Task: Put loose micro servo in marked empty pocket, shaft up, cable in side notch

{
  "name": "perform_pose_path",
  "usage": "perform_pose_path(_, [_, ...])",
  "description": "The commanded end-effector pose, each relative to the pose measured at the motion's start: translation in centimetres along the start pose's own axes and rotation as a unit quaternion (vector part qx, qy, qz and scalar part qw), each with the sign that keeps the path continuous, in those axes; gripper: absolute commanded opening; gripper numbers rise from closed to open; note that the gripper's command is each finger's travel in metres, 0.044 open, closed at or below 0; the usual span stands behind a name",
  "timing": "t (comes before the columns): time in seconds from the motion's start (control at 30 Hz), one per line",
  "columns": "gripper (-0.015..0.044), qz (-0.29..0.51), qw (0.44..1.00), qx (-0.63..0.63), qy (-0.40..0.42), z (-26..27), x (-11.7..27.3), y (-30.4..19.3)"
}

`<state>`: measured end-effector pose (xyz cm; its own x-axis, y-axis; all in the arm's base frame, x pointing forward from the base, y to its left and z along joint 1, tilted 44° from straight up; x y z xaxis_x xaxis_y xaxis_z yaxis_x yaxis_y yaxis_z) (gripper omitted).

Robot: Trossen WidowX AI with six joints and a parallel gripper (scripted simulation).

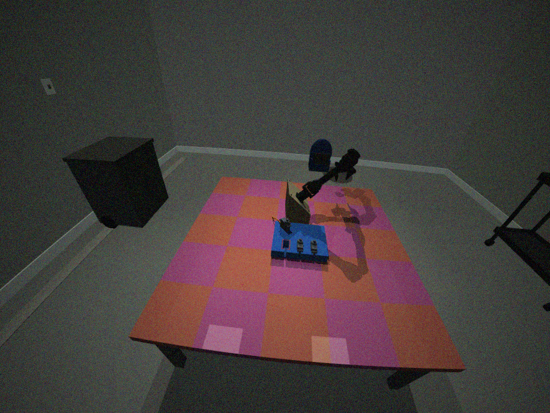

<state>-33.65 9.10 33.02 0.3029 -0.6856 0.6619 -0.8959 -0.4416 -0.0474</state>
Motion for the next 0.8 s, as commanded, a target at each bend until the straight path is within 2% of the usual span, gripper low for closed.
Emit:
perform_pose_path(0.0, [0.0426,0.000,1.000,-0.001,0.000,0.0,0.0,0.0])
perform_pose_path(0.03, [0.0440,0.001,1.000,-0.002,0.000,-0.1,-0.1,-0.1])
perform_pose_path(0.3, [0.0440,0.016,0.999,-0.037,0.005,-1.1,-1.4,-1.9])
perform_pose_path(0.77, [0.0440,0.062,0.989,-0.137,0.009,-3.7,-4.5,-7.9])
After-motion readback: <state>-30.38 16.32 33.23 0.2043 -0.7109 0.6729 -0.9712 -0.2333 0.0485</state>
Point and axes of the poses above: the point midway between the two fingers, 35 mm back from their tips, its own x axis back along the fingers, its own z axis across the jaws, y = z × x, the point moved 10 cm from there along x, back along the fingers
